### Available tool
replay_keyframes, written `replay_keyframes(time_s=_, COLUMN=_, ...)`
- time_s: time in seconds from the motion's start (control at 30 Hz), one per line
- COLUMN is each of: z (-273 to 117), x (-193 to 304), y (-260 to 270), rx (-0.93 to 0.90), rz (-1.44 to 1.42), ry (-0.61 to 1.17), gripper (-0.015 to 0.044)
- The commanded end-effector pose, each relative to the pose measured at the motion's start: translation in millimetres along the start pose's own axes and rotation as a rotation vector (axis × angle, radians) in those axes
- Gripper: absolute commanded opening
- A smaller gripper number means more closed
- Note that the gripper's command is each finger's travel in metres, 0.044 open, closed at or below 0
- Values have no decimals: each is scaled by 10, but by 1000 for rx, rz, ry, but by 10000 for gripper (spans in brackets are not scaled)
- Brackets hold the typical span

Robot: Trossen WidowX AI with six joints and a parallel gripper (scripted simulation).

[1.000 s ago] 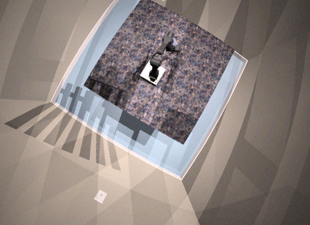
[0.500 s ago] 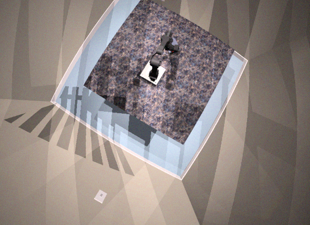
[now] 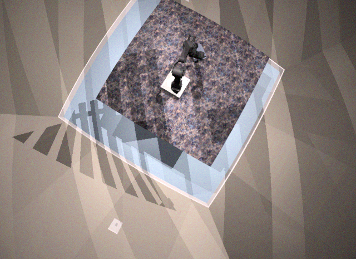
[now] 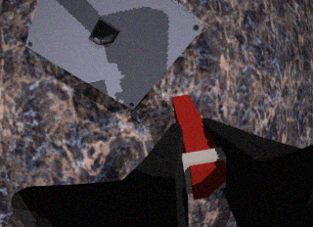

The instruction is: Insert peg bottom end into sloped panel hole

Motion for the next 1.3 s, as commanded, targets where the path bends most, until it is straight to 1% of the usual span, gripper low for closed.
replay_keyframes(time_s=0.0, z=-1, x=14, y=23, rx=8, rz=28, ry=-7, gripper=0)
replay_keyframes(time_s=1.27, z=-145, x=16, y=297, rx=10, rz=320, ry=-112, gripper=0)
Point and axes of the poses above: the point midway between the two fingers, 35 mm back from their tips, its own z axis out along the fingers, its own y axis across the jaws, x = y × z, the point moved 4 cm from there along -z, back along the fingers, and after that the axes turned 12 degrees about z, right-handed, at the moved point
